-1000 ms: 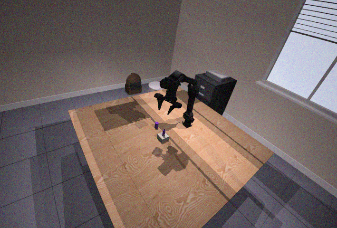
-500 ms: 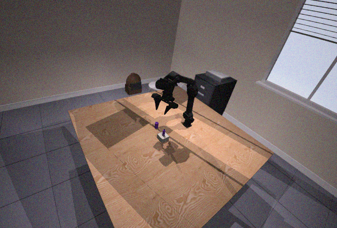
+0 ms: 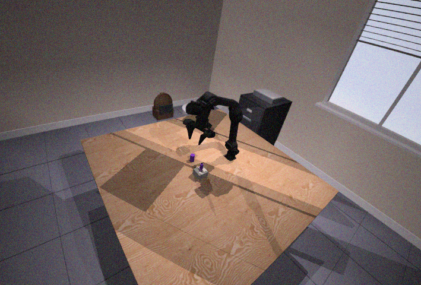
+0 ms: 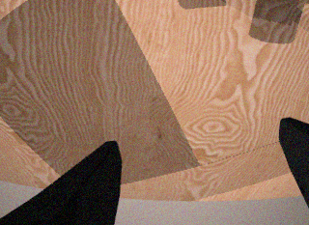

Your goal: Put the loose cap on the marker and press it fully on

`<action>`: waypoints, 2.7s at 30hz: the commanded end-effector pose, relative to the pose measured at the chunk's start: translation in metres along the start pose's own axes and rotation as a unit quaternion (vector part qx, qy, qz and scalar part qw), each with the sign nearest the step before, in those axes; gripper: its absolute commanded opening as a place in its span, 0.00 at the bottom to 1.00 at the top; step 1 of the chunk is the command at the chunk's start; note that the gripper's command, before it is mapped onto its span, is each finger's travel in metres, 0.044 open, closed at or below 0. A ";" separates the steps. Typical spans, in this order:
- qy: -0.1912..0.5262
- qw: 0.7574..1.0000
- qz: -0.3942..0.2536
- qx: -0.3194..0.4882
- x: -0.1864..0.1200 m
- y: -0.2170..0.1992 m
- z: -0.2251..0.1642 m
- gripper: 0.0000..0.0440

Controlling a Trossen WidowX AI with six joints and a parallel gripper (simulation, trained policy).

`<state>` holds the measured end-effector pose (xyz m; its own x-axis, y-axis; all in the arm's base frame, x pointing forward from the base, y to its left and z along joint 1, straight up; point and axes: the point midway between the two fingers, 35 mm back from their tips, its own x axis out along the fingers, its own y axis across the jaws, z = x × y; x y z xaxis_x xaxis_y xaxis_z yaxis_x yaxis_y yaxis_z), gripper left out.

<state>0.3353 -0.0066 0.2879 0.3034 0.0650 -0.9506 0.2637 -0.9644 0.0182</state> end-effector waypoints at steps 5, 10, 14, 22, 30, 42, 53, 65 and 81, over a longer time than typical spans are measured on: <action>-0.018 1.000 -0.002 0.008 0.009 0.009 0.007 0.73; -0.030 0.999 -0.002 0.015 0.015 0.016 0.011 0.73; -0.040 0.999 -0.002 0.020 0.020 0.022 0.015 0.73; -0.060 0.998 -0.002 0.030 0.029 0.032 0.024 0.73; -0.081 0.996 -0.002 0.039 0.039 0.042 0.032 0.73; -0.114 0.992 -0.004 0.051 0.054 0.055 0.047 0.73; -0.146 0.987 -0.010 0.061 0.068 0.065 0.061 0.73; -0.182 0.980 -0.023 0.071 0.085 0.072 0.079 0.72; -0.223 0.970 -0.048 0.079 0.107 0.076 0.104 0.72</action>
<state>0.2952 -0.0977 0.1597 -0.1390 0.0718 -0.9877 0.1154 -0.9894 -0.0882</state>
